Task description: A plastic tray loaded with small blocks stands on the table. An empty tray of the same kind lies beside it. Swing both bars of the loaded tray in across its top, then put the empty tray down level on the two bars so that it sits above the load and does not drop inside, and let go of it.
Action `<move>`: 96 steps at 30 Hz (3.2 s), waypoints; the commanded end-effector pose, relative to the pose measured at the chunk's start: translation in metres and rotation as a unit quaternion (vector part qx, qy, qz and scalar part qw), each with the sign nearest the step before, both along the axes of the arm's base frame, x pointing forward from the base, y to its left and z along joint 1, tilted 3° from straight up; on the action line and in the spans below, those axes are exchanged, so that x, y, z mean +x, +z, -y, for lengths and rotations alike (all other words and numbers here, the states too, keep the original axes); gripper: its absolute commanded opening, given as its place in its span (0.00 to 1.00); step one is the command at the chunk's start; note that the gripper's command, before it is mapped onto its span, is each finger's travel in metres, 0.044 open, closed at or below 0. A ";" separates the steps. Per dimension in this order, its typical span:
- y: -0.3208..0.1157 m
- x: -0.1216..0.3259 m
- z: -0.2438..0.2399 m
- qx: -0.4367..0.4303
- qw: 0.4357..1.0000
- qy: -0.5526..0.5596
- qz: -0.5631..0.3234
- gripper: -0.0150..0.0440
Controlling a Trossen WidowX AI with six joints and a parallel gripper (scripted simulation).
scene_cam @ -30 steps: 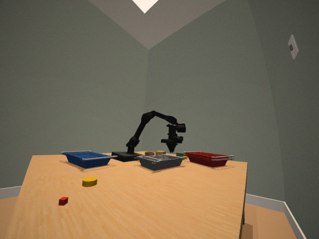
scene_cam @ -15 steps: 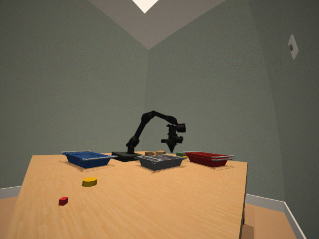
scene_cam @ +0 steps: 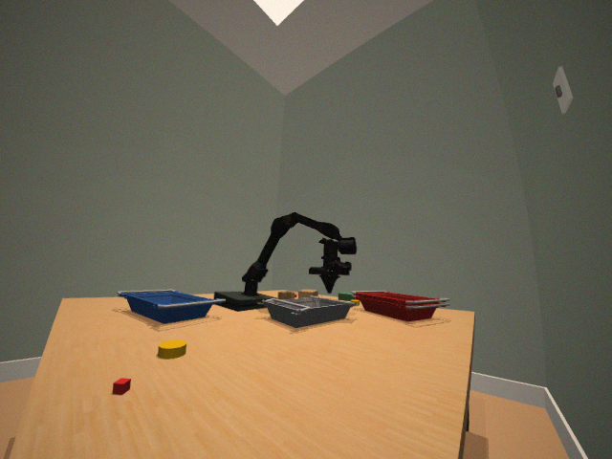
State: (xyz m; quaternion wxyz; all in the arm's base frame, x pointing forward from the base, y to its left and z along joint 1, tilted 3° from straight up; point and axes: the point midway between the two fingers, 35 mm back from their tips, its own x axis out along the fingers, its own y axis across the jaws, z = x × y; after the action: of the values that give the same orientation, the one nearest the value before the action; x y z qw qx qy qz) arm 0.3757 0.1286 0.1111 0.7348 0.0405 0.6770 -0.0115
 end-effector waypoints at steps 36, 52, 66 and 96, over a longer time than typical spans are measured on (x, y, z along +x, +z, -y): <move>0.000 0.000 0.000 0.000 1.000 0.000 0.000 0.43; 0.057 -0.002 0.026 0.005 0.999 -0.032 -0.008 1.00; 0.032 -0.044 0.252 0.013 0.894 -0.447 -0.022 1.00; -0.032 -0.346 0.410 0.063 0.166 -0.984 -0.022 1.00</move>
State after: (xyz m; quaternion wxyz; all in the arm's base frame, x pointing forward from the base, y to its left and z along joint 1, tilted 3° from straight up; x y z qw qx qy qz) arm 0.0291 -0.2815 0.0786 0.0930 0.7164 0.0956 -0.6848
